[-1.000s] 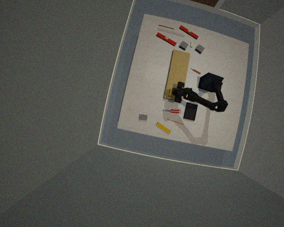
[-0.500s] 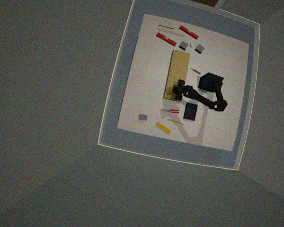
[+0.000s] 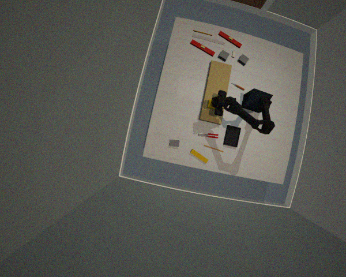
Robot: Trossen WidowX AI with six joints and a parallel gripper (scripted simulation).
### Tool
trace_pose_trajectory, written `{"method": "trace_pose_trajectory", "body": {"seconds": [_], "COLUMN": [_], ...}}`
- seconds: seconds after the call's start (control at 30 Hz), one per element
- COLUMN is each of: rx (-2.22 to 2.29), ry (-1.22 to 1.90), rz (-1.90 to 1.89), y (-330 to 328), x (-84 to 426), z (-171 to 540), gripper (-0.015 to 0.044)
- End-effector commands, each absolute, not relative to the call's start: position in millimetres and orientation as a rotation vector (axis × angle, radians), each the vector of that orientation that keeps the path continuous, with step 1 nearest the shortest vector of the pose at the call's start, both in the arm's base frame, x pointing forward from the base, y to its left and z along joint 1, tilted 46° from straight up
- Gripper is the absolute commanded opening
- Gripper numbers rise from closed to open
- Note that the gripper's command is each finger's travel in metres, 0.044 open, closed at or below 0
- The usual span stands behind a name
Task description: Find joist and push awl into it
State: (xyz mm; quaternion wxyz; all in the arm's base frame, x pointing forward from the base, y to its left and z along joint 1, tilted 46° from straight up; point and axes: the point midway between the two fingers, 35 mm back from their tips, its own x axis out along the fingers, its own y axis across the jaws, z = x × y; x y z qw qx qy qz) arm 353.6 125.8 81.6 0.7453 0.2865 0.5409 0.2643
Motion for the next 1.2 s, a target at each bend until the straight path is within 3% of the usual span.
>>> {"method": "trace_pose_trajectory", "body": {"seconds": [0.0,1.17], "rx": [0.627,0.622], "ry": [1.187,1.187], "rz": [0.578,0.575], "y": [116.3,30.0], "x": [353.9,363.5], "z": [70.7,-16.9], "gripper": [0.0000,0.0000]}}
